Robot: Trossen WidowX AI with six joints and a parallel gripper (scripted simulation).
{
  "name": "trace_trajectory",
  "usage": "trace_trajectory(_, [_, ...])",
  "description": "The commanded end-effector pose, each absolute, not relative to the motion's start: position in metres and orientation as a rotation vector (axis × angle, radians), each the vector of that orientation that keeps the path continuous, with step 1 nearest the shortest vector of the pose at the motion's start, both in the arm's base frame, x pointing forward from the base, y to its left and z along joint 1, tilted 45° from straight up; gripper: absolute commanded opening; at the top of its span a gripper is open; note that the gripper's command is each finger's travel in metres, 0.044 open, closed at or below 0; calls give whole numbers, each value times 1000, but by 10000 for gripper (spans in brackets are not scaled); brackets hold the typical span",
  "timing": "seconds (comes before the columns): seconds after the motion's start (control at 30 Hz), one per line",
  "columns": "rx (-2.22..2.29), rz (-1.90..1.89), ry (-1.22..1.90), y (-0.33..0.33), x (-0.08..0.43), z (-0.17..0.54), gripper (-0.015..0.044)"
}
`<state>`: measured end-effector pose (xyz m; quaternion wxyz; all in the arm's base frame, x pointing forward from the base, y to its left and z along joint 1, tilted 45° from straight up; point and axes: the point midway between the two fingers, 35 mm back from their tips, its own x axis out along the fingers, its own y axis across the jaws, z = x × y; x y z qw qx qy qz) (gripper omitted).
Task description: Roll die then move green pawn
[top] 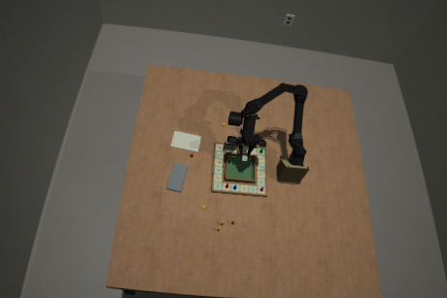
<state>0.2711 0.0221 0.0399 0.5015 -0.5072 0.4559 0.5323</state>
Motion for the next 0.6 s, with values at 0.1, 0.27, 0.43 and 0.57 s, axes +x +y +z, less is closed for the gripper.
trace_trajectory(0.1, [-1223, 1286, 1101, 31, 271, 49, 263])
trace_trajectory(0.27, [-1214, 1288, 1103, 50, 269, 68, 394])
trace_trajectory(0.43, [-1419, 1126, 1454, 38, 264, 34, 440])
trace_trajectory(0.57, [-1760, 815, 1668, 32, 269, 16, 440])
